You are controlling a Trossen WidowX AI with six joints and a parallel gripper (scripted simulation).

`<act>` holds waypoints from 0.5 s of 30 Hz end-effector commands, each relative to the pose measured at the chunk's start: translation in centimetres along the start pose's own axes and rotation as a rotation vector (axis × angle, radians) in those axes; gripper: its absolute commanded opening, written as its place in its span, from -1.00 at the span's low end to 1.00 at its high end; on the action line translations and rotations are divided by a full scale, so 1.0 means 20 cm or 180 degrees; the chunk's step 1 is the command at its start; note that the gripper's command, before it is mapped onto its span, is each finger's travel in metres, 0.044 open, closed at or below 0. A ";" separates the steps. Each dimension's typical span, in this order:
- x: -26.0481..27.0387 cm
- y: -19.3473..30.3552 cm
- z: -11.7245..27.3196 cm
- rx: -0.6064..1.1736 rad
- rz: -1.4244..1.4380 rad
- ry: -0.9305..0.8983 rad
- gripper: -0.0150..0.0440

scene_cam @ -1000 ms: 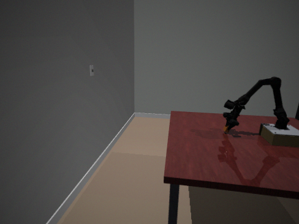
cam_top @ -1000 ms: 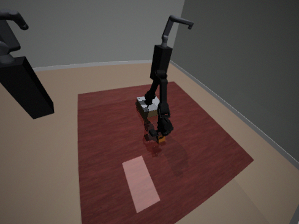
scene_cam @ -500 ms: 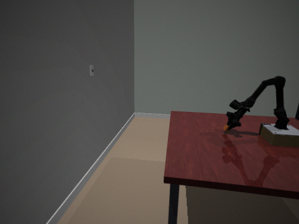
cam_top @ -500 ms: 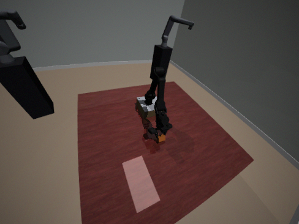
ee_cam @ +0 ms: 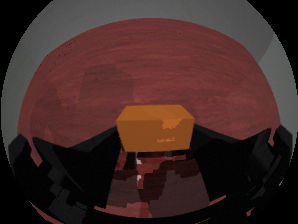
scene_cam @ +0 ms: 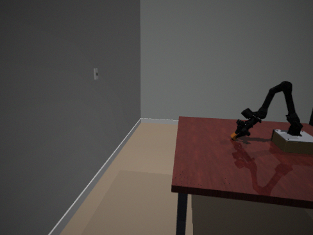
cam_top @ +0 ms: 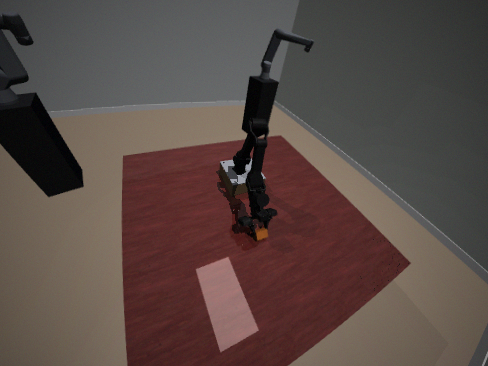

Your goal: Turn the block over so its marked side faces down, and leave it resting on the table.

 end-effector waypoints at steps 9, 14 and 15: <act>-0.02 0.13 -0.07 -0.0485 -0.0037 -0.0063 -0.49; -0.02 0.17 -0.08 -0.0697 -0.0026 -0.0084 -0.49; -0.02 0.18 -0.08 -0.0740 -0.0024 -0.0089 -0.49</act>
Point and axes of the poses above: the point midway between the two fingers, 35 mm back from their tips, its own z axis back along the fingers, its own x axis across the jaws, y = z × x, the point moved 9 cm from there along z, back along the fingers, and after that the axes turned 6 degrees about -z, right-handed, at the moved point
